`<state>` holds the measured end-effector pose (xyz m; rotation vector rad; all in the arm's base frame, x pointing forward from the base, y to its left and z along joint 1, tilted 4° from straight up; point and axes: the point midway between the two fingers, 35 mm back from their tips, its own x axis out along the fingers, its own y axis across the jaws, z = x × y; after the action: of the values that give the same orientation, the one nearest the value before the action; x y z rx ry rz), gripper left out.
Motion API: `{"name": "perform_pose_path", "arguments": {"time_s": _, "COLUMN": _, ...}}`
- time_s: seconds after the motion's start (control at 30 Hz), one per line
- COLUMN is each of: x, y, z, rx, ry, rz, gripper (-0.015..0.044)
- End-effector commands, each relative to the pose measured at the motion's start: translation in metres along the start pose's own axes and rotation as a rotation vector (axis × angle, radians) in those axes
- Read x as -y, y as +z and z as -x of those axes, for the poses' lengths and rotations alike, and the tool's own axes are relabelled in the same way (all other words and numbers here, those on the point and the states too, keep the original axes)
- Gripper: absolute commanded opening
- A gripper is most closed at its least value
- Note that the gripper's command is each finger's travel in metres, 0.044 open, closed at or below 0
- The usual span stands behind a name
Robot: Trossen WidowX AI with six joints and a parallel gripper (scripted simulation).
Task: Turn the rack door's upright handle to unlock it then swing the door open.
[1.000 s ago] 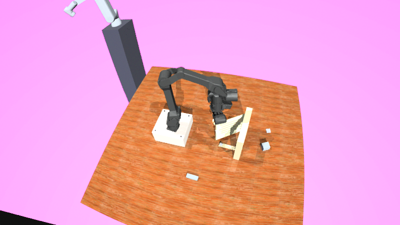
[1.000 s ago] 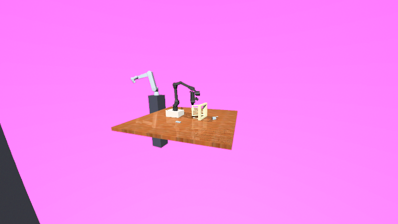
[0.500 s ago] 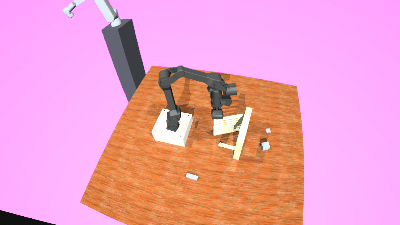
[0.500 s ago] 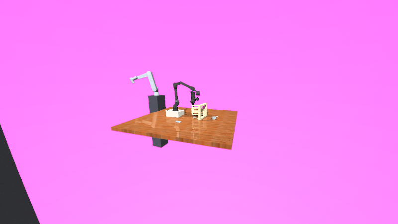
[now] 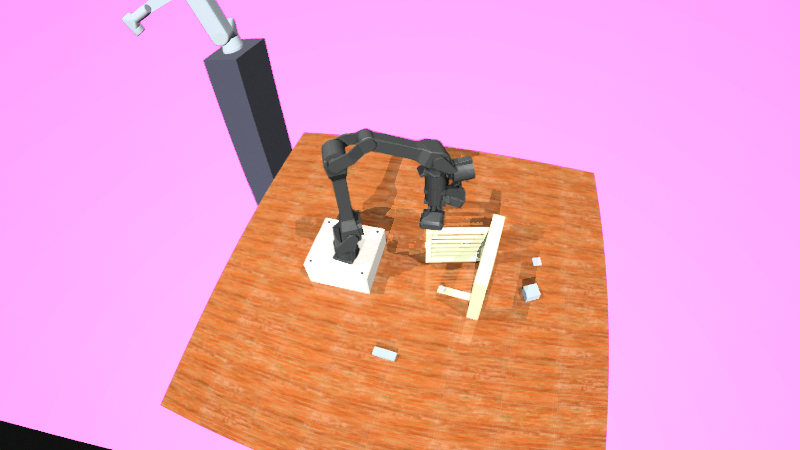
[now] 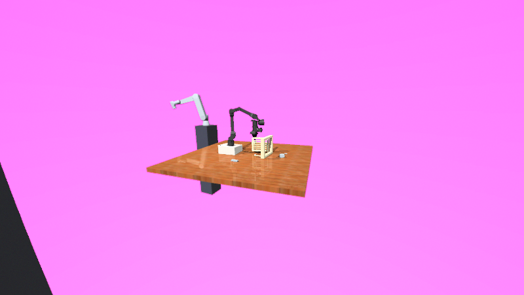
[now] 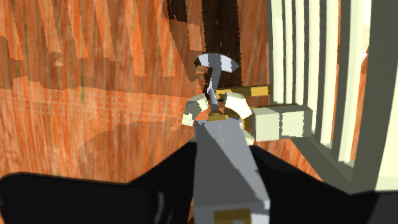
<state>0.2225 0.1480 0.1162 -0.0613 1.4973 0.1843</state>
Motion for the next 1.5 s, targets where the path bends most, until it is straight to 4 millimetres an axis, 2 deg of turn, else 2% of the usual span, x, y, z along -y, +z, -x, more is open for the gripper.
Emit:
{"name": "perform_pose_path", "arguments": {"time_s": 0.0, "x": -0.008, "y": 0.002, "z": 0.000, "rx": 0.000, "ry": -0.004, "rz": -0.070, "gripper": 0.0010}}
{"name": "perform_pose_path", "arguments": {"time_s": 0.63, "x": -0.049, "y": 0.016, "z": 0.001, "rx": 0.001, "ry": 0.001, "rz": -0.341, "gripper": 0.0010}}
{"name": "perform_pose_path", "arguments": {"time_s": 1.13, "x": -0.051, "y": 0.017, "z": 0.001, "rx": 0.001, "ry": 0.001, "rz": -0.349, "gripper": 0.0010}}
{"name": "perform_pose_path", "arguments": {"time_s": 1.47, "x": -0.051, "y": 0.017, "z": 0.001, "rx": 0.001, "ry": 0.001, "rz": -0.349, "gripper": 0.0272}}
